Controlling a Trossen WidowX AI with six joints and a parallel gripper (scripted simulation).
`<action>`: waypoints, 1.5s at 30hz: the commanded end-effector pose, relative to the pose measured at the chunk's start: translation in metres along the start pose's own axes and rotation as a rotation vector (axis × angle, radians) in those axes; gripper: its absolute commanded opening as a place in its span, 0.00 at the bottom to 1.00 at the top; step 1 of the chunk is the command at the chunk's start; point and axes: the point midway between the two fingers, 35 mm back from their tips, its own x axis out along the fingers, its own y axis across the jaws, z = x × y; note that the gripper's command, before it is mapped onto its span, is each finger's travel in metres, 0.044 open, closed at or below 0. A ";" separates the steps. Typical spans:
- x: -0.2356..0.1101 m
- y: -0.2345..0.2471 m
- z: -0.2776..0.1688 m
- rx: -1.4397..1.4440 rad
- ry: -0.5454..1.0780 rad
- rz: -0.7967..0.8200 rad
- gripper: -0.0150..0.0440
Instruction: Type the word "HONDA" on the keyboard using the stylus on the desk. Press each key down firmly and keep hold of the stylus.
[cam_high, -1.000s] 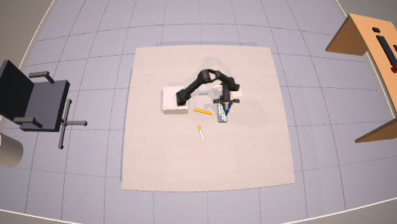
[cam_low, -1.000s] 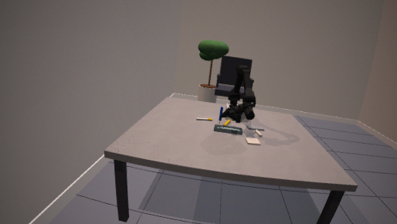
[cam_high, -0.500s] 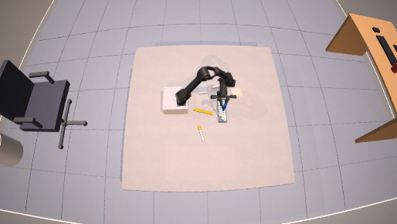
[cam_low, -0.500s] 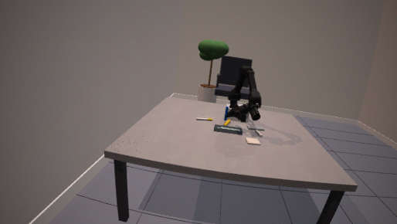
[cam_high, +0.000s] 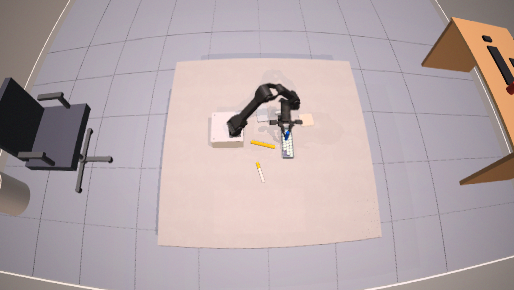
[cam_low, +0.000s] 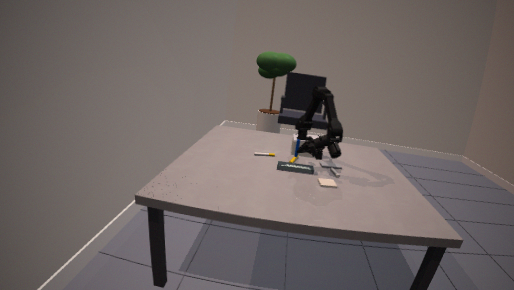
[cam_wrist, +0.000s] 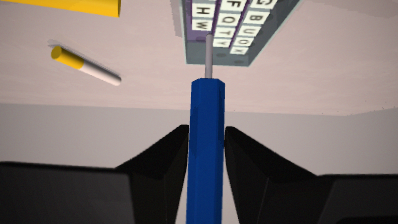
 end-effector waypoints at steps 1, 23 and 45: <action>0.004 0.002 0.008 -0.003 -0.001 0.007 0.25; 0.003 0.003 0.010 -0.003 -0.001 0.007 0.39; 0.005 0.004 0.013 -0.003 -0.001 0.007 0.39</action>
